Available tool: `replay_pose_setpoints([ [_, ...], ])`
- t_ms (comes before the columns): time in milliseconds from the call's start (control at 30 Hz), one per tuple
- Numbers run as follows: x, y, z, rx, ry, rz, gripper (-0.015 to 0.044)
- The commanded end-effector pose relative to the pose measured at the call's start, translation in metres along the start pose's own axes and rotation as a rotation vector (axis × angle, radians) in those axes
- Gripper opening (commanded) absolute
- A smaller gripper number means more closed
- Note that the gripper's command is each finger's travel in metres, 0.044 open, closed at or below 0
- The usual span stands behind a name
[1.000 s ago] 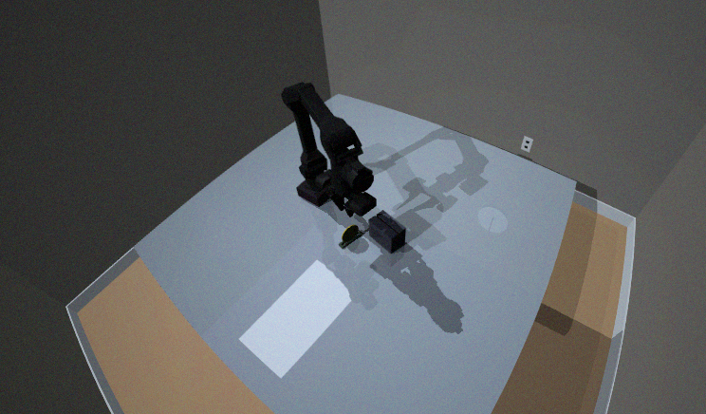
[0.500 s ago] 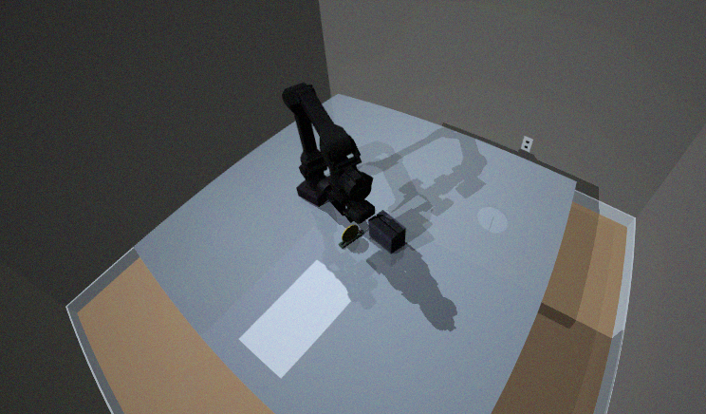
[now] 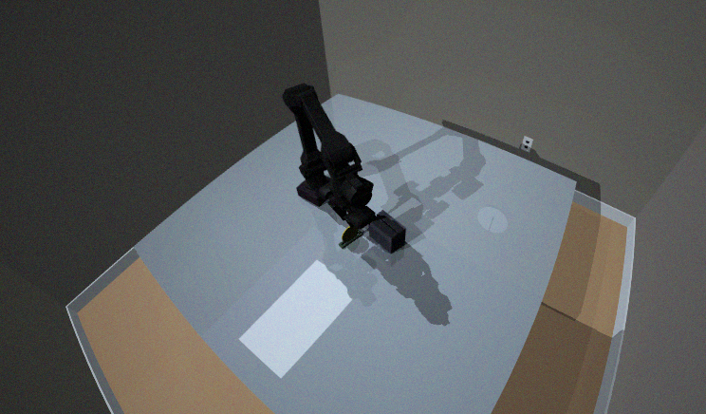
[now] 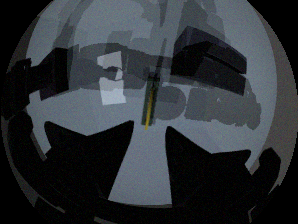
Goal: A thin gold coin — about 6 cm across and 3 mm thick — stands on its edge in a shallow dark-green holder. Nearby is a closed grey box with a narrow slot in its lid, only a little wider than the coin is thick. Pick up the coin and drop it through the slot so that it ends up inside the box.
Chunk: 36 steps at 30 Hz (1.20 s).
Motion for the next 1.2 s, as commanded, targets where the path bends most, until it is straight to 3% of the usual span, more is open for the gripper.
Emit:
replay_pose_setpoints([
  [0,0.001,0.001,0.007,-0.007,0.015,0.004,0.0161],
  [1167,0.001,0.001,0.063,-0.007,0.015,0.004,0.0161],
])
Point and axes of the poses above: the point midway between the two fingers, 35 mm back from their tips, its own z axis out along the fingers, its own x axis across the jaws, y = z × x, the point moved 8 cm from there along -z, back along the fingers, and after that the axes turned 2 degrees about -z, right-handed, at the moved point
